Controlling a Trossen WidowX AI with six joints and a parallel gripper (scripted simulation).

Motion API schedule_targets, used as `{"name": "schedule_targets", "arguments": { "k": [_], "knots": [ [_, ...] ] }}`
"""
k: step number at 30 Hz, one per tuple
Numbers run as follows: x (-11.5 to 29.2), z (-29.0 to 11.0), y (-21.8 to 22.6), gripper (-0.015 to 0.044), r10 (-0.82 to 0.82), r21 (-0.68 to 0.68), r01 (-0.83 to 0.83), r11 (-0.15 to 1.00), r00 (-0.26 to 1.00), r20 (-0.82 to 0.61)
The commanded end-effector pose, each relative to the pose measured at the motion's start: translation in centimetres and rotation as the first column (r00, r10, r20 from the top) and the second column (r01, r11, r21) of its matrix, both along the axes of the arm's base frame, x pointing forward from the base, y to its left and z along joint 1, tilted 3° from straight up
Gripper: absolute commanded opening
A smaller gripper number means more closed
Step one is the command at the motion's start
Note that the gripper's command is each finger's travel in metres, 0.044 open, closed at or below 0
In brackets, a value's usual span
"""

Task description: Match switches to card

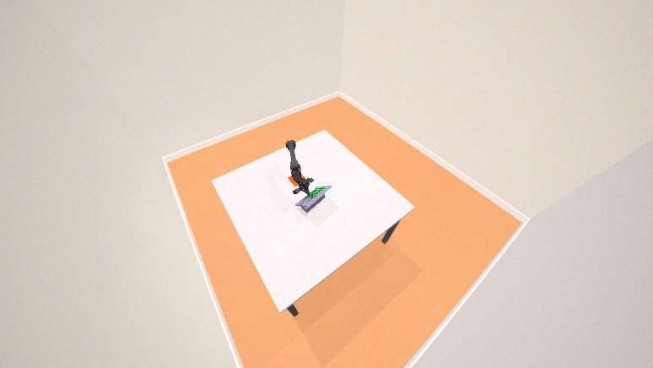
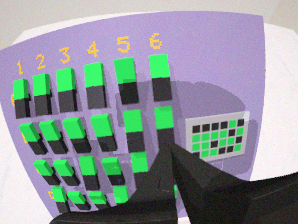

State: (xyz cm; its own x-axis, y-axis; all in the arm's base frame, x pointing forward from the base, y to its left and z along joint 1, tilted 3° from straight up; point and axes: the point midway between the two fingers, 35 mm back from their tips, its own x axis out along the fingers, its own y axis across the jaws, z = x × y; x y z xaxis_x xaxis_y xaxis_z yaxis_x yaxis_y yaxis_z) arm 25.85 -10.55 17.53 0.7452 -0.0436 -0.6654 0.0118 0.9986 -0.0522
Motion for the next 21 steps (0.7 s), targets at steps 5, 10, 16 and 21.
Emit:
{"name": "schedule_targets", "arguments": {
  "k": [5, 10, 16, 21],
  "knots": [
    [0.80, -0.87, -0.11, 0.0000, -0.005, 0.001, 0.005, 1.000, 1.000, -0.003],
    [0.82, -0.89, -0.11, 0.0000, -0.005, 0.001, 0.005, 1.000, 1.000, -0.003],
    [0.82, -0.89, -0.11, 0.0000, -0.005, 0.001, 0.005, 1.000, 1.000, -0.003],
    [0.82, -0.89, -0.11, 0.0000, -0.005, 0.001, 0.005, 1.000, 1.000, -0.003]
  ]
}}
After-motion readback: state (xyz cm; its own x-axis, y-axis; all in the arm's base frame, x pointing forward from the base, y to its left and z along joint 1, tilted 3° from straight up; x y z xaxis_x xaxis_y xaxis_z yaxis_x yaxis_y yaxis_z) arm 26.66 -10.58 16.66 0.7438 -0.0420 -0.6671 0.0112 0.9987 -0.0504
